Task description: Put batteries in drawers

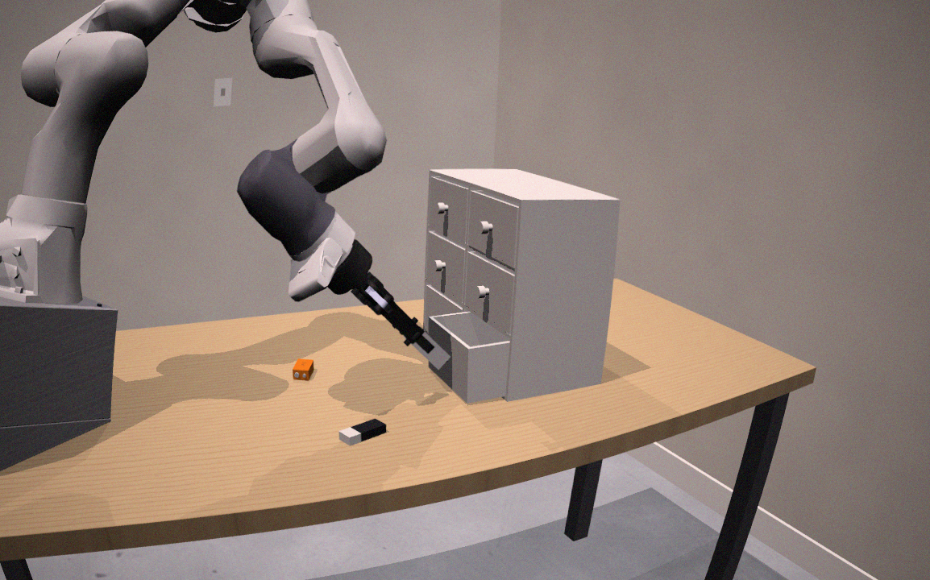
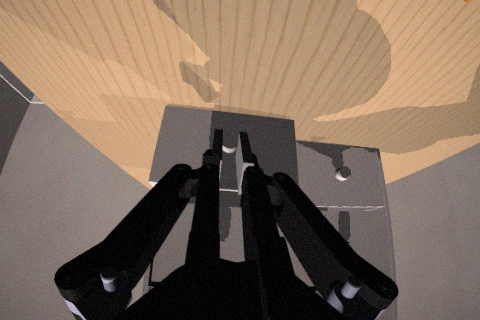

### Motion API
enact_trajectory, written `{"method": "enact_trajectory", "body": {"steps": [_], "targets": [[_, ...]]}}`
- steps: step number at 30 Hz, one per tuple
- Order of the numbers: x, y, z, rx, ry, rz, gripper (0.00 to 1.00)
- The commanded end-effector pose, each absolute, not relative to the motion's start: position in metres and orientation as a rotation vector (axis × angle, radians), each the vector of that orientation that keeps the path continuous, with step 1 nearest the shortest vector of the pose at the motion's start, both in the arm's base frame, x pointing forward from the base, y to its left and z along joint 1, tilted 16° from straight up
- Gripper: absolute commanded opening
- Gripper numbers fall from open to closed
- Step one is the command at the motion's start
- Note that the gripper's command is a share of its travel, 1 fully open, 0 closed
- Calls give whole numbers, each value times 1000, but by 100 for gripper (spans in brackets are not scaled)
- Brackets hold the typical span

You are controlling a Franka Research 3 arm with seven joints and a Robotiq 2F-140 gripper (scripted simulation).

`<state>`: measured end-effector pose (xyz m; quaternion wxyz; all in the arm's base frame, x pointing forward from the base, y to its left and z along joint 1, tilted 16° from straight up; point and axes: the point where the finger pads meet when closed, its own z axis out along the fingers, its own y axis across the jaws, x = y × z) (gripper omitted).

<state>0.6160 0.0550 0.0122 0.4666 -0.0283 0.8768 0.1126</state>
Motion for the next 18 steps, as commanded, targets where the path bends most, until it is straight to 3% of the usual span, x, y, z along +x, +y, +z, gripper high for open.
{"method": "enact_trajectory", "body": {"steps": [1,18], "targets": [[613,55,12,-73,2153,275,8],[609,54,11,-72,2156,275,8]]}}
